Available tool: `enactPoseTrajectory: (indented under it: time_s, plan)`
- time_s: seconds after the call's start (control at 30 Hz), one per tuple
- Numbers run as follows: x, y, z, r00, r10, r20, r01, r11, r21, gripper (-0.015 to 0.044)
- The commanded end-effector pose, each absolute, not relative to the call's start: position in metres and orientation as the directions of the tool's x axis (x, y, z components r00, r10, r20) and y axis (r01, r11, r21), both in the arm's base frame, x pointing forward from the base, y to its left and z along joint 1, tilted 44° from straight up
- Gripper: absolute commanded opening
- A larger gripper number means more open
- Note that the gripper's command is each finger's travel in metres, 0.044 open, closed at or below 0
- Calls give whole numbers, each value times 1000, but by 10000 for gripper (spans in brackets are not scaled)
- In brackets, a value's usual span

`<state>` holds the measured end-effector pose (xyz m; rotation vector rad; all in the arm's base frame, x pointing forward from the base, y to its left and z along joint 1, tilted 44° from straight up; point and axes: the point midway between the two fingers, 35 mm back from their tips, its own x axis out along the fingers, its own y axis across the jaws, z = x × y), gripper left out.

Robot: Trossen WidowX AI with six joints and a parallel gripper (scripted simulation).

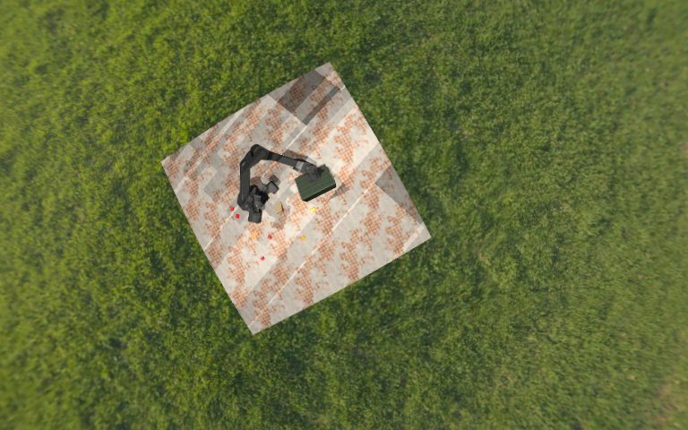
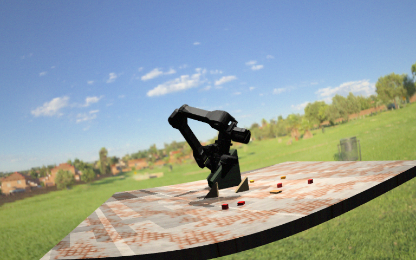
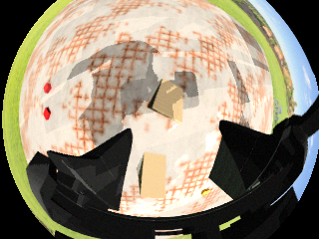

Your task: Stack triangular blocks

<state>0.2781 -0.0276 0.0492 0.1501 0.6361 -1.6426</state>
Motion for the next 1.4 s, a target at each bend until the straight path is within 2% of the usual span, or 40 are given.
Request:
enactPoseTrajectory:
  time_s: [0.0,0.6,1.37]
  plan:
    - [286,-14,47,-158,-917,-367,959,-231,164,440]
    - [286,-15,47,-158,-916,-367,959,-231,164,440]
    - [284,-49,31,-162,-909,-383,949,-250,191,440]
